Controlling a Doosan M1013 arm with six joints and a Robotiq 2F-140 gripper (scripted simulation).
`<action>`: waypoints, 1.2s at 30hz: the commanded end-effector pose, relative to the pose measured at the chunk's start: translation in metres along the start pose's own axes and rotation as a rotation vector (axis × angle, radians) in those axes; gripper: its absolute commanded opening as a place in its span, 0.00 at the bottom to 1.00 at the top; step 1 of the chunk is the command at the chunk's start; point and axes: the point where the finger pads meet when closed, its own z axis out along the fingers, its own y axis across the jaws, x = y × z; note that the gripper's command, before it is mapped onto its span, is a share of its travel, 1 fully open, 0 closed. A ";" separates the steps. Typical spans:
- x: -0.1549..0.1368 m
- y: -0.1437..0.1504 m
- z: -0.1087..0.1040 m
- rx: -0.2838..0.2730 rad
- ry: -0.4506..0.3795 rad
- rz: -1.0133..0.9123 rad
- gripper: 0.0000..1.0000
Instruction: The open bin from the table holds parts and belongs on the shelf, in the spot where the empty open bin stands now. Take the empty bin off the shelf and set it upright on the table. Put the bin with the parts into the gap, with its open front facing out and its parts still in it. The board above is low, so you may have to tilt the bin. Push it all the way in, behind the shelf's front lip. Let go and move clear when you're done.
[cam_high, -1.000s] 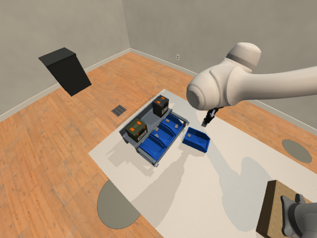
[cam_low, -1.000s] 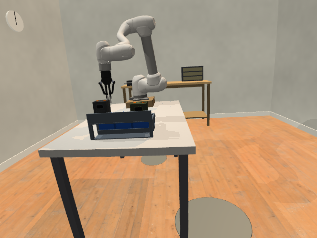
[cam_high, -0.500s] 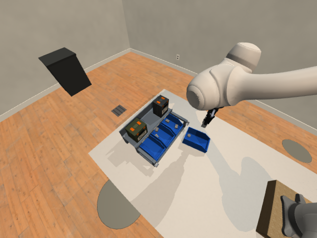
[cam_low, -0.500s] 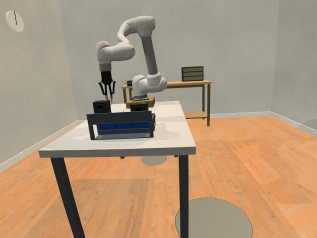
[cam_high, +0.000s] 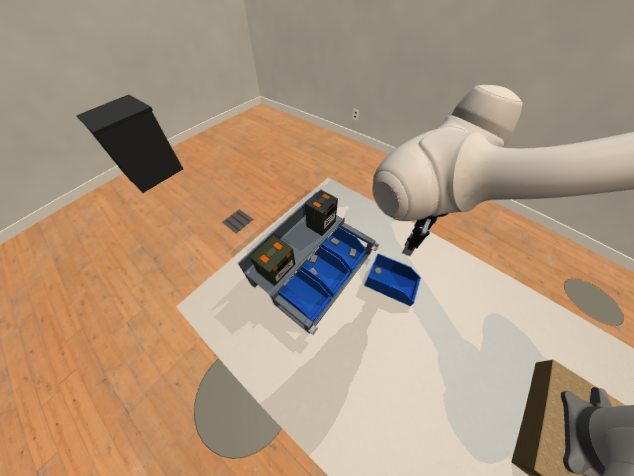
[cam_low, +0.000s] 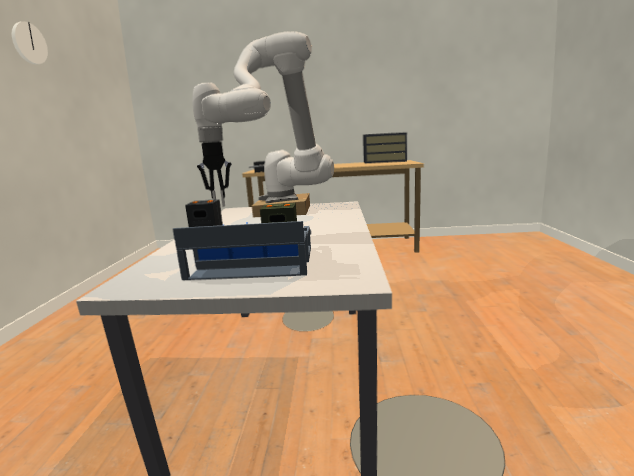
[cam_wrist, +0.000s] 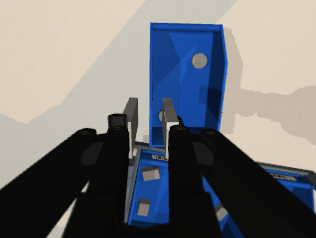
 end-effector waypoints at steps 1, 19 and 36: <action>0.000 0.000 0.000 0.000 0.000 0.000 0.24; 0.000 0.000 0.007 0.000 0.000 0.000 0.24; 0.000 0.000 0.035 0.000 0.000 0.000 0.24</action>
